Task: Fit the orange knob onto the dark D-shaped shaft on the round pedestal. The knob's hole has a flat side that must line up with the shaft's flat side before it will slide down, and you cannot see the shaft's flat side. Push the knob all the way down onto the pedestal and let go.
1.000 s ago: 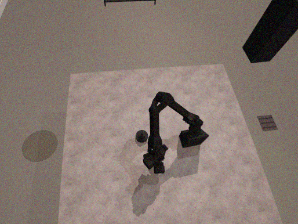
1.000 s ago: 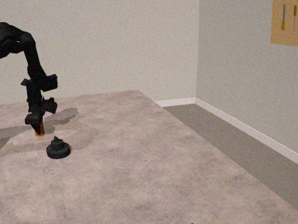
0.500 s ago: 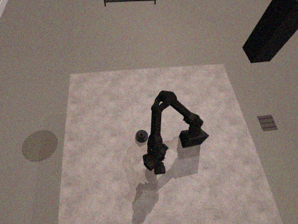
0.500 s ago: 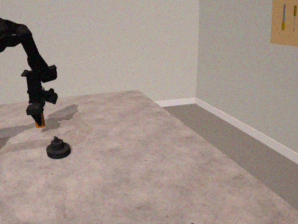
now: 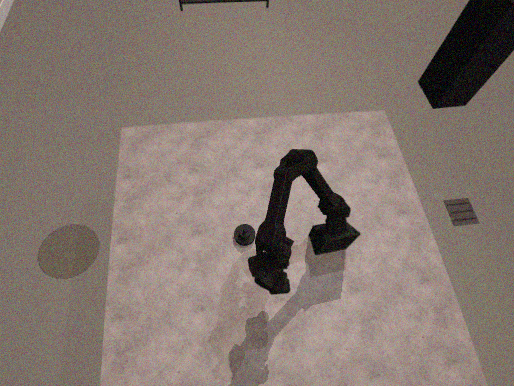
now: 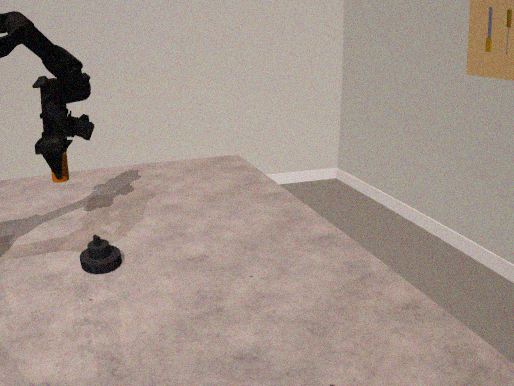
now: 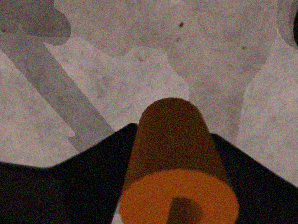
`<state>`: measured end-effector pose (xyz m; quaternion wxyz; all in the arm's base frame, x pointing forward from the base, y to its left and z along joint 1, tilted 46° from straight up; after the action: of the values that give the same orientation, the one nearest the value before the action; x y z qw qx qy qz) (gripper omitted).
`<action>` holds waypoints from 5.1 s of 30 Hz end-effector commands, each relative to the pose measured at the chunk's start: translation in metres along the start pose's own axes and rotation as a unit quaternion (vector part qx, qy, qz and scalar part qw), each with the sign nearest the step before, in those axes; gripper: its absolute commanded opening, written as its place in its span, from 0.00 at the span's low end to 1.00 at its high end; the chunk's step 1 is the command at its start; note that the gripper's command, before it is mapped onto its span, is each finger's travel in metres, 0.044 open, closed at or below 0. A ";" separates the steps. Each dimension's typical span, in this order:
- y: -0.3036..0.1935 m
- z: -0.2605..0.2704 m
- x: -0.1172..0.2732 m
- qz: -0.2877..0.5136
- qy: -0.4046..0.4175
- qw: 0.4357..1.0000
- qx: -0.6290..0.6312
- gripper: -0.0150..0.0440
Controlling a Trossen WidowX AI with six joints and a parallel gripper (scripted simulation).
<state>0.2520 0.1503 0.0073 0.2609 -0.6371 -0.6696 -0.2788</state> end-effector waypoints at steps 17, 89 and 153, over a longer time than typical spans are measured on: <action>0.020 -0.034 0.004 0.004 0.012 1.000 -0.005 0.25; 0.071 -0.183 -0.064 -0.002 -0.004 1.000 -0.011 0.25; 0.073 -0.184 -0.062 -0.001 -0.004 0.996 0.093 0.25</action>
<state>0.3253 -0.0225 0.0943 0.3183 -0.6109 -0.6933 -0.2118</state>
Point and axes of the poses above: the point midway between the two fingers, 35 mm back from their tips, its own x axis back along the fingers, its own z axis across the jaws, y = z × x, the point moved 6 cm from there along x, back along the fingers, and after that the axes turned 6 degrees about x, right-handed, at the moved point
